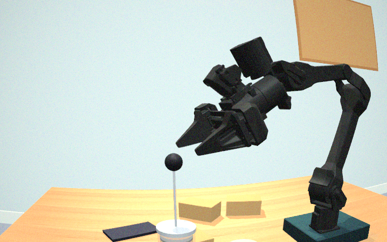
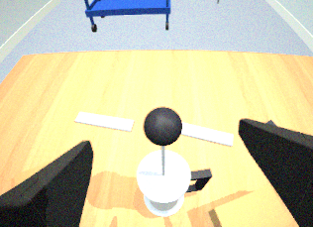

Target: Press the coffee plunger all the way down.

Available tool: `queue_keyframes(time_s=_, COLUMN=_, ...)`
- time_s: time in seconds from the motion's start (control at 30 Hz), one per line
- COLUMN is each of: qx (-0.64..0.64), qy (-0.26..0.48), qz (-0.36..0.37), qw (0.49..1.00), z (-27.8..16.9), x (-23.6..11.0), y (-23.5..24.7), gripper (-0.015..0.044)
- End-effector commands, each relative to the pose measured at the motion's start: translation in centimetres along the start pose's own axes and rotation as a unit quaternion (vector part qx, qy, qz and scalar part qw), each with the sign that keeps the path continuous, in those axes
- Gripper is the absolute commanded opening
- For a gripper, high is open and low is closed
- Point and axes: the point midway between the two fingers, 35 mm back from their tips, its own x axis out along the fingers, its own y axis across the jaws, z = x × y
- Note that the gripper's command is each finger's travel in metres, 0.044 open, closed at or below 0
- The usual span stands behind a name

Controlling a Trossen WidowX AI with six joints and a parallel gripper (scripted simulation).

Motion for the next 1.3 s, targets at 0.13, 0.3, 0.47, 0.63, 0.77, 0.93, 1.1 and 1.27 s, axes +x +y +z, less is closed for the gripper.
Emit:
queue_keyframes(time_s=0.13, qx=0.001, qy=0.002, qz=-0.002, qw=1.0, z=-0.2, x=1.4, y=0.0, gripper=0.044)
queue_keyframes(time_s=0.3, qx=0.001, qy=0.002, qz=-0.001, qw=1.0, z=-0.2, x=2.2, y=0.0, gripper=0.044)
queue_keyframes(time_s=0.47, qx=0.001, qy=0.001, qz=-0.001, qw=1.0, z=-0.2, x=3.0, y=0.0, gripper=0.044)
queue_keyframes(time_s=0.63, qx=0.001, qy=0.001, qz=-0.001, qw=1.0, z=-0.3, x=3.2, y=0.0, gripper=0.0387)
queue_keyframes(time_s=0.77, qx=0.001, qy=0.001, qz=-0.001, qw=1.0, z=-0.3, x=3.2, y=0.0, gripper=0.0282)
queue_keyframes(time_s=0.93, qx=0.001, qy=0.001, qz=-0.001, qw=1.0, z=-0.3, x=3.2, y=0.0, gripper=0.0151)
queue_keyframes(time_s=1.1, qx=0.001, qy=0.001, qz=-0.001, qw=1.0, z=-0.3, x=3.2, y=0.0, gripper=0.0118)
queue_keyframes(time_s=1.27, qx=0.001, qy=0.001, qz=-0.001, qw=1.0, z=-0.3, x=3.2, y=0.0, gripper=0.0118)
